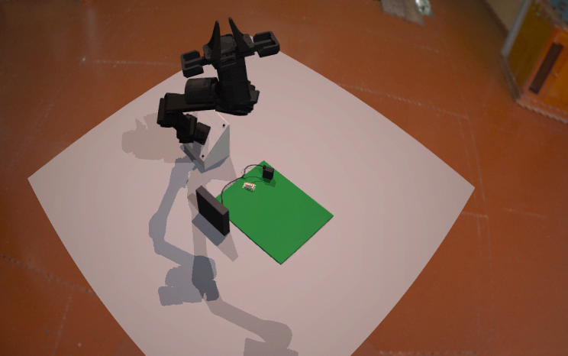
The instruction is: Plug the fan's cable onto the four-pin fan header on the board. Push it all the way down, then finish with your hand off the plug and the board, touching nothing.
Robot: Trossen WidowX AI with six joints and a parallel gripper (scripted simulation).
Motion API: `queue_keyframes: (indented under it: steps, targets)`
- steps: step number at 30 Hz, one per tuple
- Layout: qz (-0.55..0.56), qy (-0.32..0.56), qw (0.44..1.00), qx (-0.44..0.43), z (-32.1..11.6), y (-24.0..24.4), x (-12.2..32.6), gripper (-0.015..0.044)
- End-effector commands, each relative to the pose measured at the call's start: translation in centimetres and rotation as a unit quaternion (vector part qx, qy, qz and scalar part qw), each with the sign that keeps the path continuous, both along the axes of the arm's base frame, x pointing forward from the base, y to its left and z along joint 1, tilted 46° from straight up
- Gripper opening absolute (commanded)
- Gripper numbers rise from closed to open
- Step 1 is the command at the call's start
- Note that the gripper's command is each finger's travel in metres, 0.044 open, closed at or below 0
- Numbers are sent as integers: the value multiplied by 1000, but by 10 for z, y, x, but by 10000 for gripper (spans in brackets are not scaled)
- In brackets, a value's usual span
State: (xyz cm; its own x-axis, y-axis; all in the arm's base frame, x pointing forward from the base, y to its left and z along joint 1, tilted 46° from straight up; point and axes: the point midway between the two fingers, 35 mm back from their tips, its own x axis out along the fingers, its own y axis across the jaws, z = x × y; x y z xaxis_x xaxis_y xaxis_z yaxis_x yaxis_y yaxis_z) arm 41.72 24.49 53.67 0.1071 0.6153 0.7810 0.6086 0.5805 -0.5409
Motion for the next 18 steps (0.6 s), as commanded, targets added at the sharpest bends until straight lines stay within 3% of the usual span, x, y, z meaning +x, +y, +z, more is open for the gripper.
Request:
queue_keyframes:
  steps: [1,5,13,18]
  targets:
    - [0,0,1000,0,0,0,0,127]
    - [12,46,999,2,-7,3,12,232]
    - [61,337,939,27,-77,22,84,440]
    - [59,517,853,46,-149,33,123,440]
